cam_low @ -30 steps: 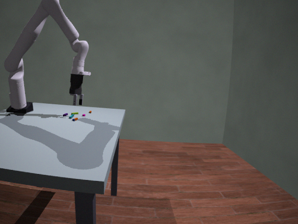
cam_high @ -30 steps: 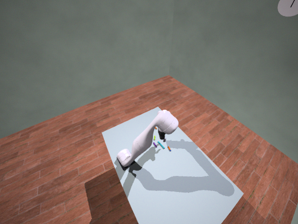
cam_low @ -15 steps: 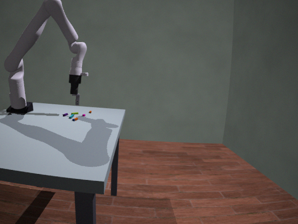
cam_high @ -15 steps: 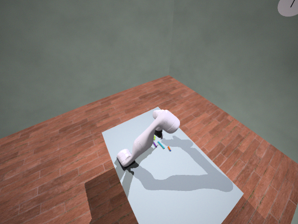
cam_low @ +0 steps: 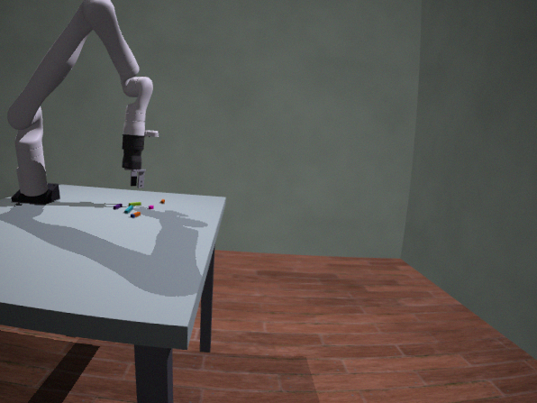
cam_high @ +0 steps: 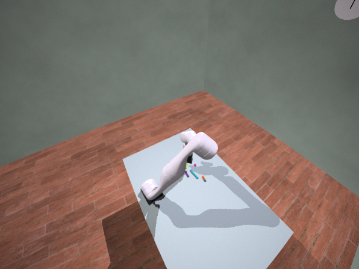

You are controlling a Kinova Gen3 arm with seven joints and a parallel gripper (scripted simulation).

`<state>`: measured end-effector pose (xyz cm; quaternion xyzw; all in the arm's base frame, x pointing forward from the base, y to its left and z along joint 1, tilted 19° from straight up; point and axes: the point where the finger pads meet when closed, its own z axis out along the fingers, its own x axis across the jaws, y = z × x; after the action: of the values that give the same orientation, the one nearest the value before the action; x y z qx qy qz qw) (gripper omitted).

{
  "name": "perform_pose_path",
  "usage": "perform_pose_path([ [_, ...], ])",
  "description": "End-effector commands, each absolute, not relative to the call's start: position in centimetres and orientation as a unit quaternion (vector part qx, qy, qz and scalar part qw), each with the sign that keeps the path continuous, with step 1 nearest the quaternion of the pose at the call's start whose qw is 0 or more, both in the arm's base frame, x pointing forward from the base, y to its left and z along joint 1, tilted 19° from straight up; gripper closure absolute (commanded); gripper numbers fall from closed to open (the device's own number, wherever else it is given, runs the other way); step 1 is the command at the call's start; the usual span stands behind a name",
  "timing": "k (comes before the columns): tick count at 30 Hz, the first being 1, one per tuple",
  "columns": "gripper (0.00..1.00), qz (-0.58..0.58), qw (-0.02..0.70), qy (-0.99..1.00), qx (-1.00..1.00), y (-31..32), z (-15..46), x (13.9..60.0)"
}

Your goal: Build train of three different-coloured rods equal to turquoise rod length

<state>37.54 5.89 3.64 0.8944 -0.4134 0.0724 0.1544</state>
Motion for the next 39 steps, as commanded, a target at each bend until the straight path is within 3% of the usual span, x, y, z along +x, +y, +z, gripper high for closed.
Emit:
perform_pose_path([
  [1, 0.0, 0.068, 0.155, -0.391, 0.904, 6.3, 3.4, 37.2],
  [24, 0.0, 0.058, 0.156, -0.32, 0.933, 7.3, 3.2, 36.6],
  [25, 0.46, 0.058, 0.156, -0.32, 0.933, 7.3, 3.2, 36.6],
  [39, 0.46, 0.058, 0.156, -0.32, 0.933, 7.3, 3.2, 36.6],
])
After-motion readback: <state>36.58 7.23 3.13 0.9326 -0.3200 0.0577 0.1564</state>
